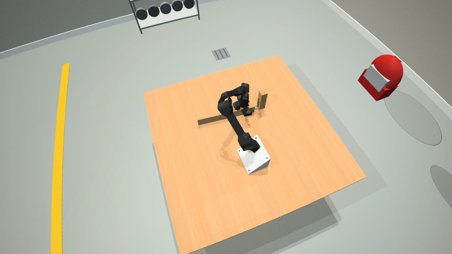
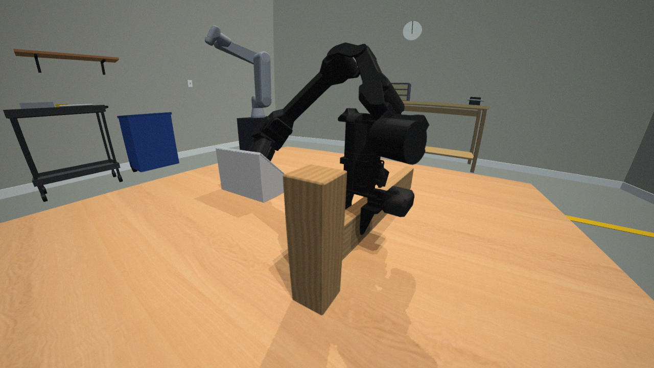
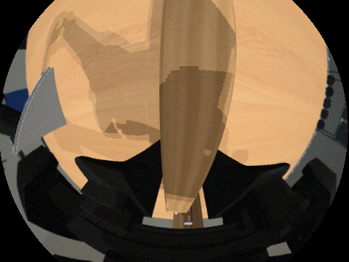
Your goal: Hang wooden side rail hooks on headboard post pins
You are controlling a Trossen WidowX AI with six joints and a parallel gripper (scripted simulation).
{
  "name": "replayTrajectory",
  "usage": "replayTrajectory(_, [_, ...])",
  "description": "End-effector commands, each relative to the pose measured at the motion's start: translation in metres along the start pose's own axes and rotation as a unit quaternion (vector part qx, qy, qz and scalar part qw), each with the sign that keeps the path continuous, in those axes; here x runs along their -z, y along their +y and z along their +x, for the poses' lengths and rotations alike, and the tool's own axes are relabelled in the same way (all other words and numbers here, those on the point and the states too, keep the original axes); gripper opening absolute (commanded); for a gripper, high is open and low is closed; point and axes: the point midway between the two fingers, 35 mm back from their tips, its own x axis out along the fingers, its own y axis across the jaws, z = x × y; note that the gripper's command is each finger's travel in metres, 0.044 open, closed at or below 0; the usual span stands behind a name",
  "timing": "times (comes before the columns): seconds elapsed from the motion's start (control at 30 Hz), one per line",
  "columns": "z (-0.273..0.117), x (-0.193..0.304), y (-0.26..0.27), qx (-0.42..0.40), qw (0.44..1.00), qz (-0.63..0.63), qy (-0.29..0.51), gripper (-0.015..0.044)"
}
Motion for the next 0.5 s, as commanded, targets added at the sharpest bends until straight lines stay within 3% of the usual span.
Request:
replayTrajectory(0.0, [0.0001, -0.0013, -0.0006, 0.002, 1.0, -0.028, -0.002, 0.0])
replayTrajectory(0.47, [0.0, -0.0016, -0.0037, 0.002, 0.998, -0.057, -0.002, 0.0])
